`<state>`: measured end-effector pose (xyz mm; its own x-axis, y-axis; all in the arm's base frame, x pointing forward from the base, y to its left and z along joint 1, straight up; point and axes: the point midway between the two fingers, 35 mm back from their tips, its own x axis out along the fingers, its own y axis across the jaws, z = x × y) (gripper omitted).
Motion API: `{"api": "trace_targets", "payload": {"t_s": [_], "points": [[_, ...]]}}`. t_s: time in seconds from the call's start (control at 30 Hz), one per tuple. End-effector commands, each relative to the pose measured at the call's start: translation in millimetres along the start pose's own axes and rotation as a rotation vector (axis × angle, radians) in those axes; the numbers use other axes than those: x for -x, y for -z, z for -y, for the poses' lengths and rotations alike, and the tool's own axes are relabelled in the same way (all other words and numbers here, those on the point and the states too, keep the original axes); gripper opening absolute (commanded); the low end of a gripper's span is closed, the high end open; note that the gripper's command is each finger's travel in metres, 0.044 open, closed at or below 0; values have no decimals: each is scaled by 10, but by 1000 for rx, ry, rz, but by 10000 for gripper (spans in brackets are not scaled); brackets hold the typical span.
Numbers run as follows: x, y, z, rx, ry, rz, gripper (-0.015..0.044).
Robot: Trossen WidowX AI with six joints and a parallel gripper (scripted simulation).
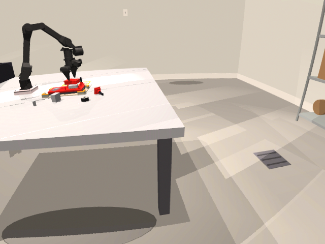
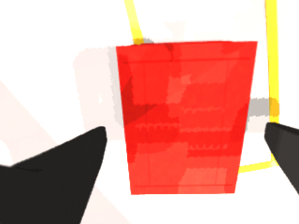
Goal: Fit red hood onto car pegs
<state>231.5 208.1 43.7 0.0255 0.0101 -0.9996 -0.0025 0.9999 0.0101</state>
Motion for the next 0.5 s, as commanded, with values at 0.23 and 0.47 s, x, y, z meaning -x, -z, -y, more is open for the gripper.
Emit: {"api": "trace_targets", "payload": {"t_s": [0.23, 0.47], "points": [[-56, 11, 3, -2, -2, -5, 440], [-91, 11, 3, -2, -2, -5, 440]]}}
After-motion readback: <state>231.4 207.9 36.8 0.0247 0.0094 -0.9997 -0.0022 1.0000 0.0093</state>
